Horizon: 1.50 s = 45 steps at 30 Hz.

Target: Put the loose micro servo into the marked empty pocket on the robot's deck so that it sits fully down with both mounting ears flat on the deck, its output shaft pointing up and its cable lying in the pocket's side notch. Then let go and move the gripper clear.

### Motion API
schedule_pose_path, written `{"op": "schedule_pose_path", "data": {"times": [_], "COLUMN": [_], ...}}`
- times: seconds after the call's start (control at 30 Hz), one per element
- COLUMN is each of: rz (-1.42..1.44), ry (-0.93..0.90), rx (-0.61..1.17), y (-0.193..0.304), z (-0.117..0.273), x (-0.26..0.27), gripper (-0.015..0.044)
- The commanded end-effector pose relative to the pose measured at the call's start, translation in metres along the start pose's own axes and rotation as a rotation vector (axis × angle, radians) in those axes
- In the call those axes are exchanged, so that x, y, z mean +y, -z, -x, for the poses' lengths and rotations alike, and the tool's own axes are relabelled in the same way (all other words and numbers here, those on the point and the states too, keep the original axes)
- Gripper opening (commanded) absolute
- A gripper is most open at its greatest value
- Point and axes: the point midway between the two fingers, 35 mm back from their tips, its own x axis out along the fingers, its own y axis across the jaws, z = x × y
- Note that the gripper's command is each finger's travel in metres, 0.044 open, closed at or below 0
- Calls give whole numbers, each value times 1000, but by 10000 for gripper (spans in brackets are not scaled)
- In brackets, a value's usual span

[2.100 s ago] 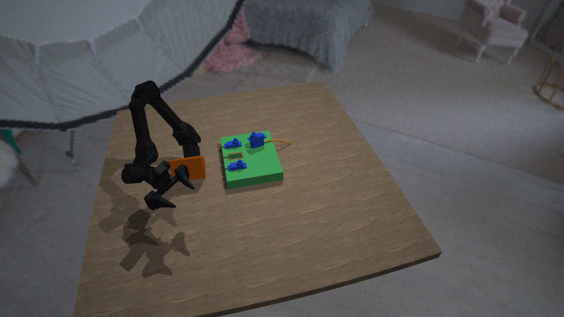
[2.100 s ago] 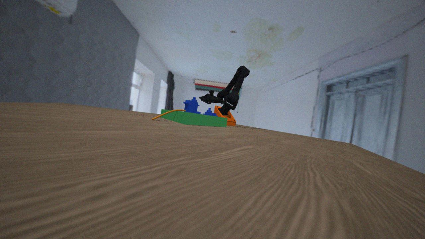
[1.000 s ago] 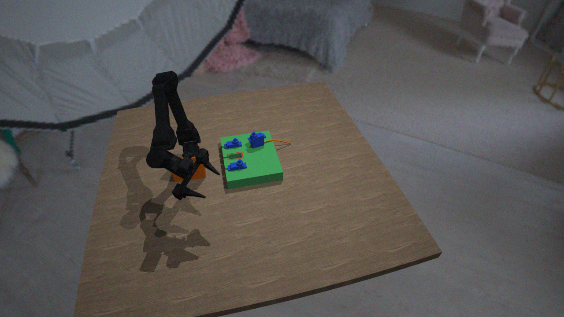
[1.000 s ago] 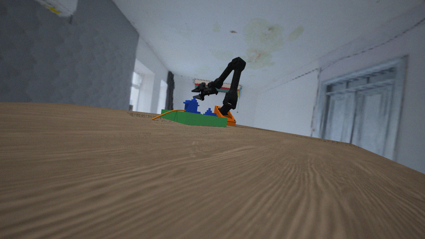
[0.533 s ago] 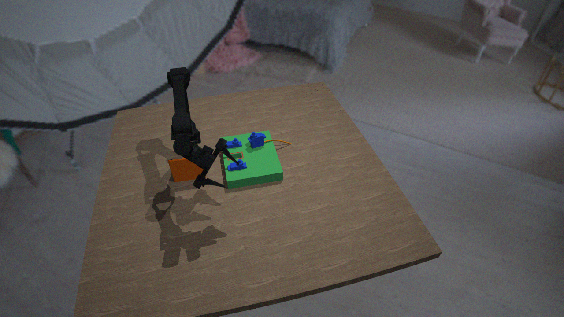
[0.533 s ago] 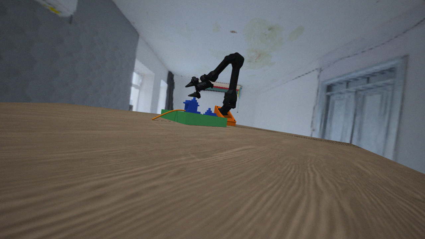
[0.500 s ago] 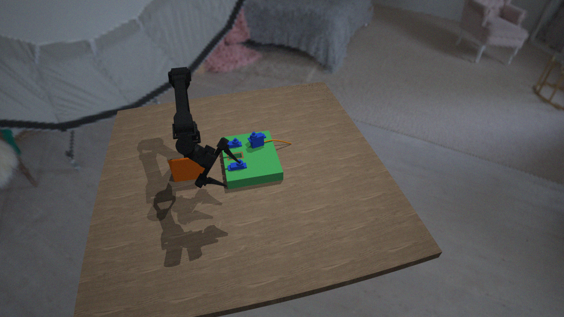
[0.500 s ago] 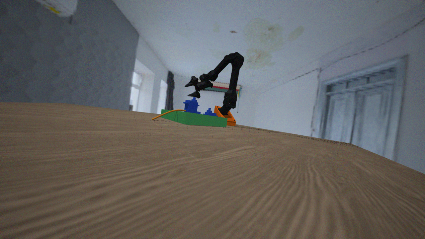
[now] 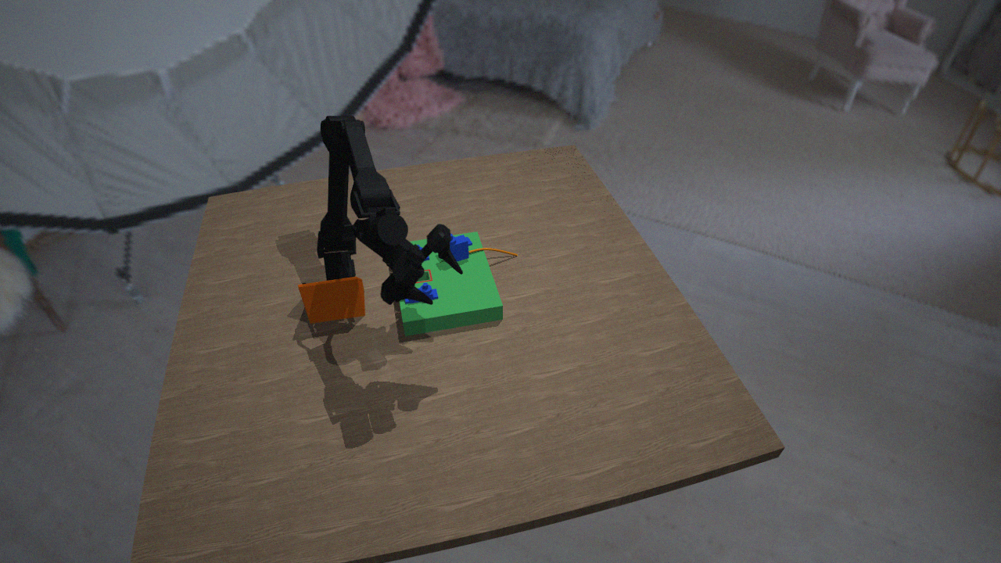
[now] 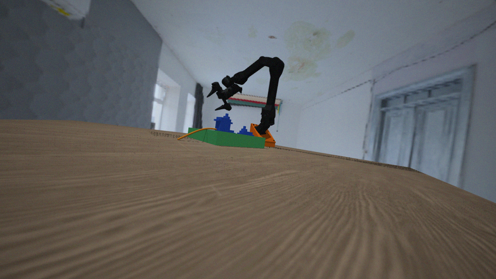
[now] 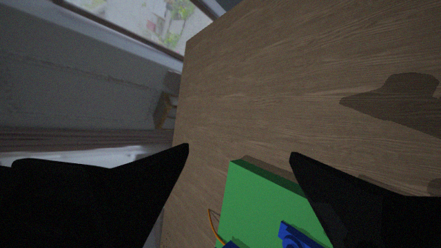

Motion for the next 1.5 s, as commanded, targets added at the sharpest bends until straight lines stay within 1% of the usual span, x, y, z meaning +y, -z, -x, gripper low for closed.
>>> {"op": "schedule_pose_path", "data": {"times": [0.0,0.37,0.73,1.1,1.47], "rz": [-101,-413,-708,-998,-1253], "ry": [50,232,434,641,811], "rx": [34,98,79,-40,-250], "y": [17,79,151,225,296], "z": [-8,-32,-47,-51,-42], "x": [15,45,64,68,60], "gripper": [440,440,440,440,440]}}
